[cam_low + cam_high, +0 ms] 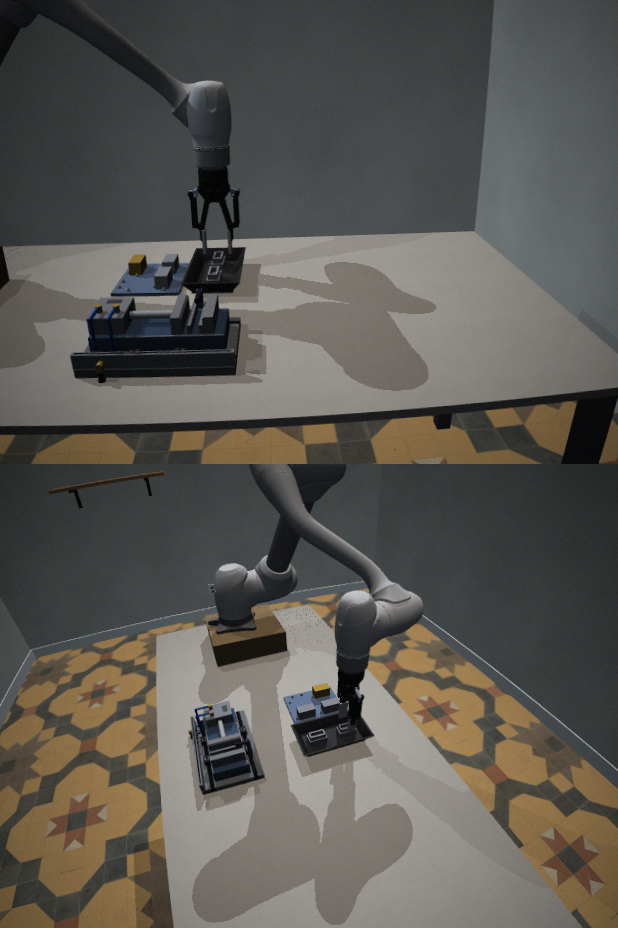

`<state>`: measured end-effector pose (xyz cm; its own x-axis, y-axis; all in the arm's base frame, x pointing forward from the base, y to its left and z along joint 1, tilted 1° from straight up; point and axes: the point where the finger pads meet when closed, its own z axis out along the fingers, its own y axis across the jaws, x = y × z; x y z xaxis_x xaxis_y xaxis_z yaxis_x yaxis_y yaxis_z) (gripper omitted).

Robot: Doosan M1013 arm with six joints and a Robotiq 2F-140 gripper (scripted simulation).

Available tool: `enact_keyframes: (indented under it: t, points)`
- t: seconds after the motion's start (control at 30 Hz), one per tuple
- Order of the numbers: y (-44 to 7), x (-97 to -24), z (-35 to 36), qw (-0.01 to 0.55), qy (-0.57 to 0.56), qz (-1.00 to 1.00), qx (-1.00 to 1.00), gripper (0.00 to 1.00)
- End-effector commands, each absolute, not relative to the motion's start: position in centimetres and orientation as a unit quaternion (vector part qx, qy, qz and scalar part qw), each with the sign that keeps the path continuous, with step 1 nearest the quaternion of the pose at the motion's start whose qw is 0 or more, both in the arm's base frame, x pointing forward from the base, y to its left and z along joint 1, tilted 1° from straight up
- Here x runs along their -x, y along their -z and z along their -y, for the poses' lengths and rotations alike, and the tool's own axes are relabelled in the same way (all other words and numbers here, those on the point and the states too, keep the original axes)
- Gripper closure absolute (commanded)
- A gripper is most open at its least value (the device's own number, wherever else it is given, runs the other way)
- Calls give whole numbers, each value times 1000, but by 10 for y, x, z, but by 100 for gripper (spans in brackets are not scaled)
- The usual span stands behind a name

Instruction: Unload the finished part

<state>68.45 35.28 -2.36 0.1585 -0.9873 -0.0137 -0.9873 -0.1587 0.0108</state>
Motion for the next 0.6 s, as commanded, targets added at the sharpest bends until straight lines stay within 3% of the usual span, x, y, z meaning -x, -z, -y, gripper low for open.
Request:
enact_keyframes:
  t: [0.0, 0.57]
  points:
    - [15, -685, -353, 0, -9, -649, 761, 60]
    - [-67, -686, -352, 0, -9, -649, 761, 60]
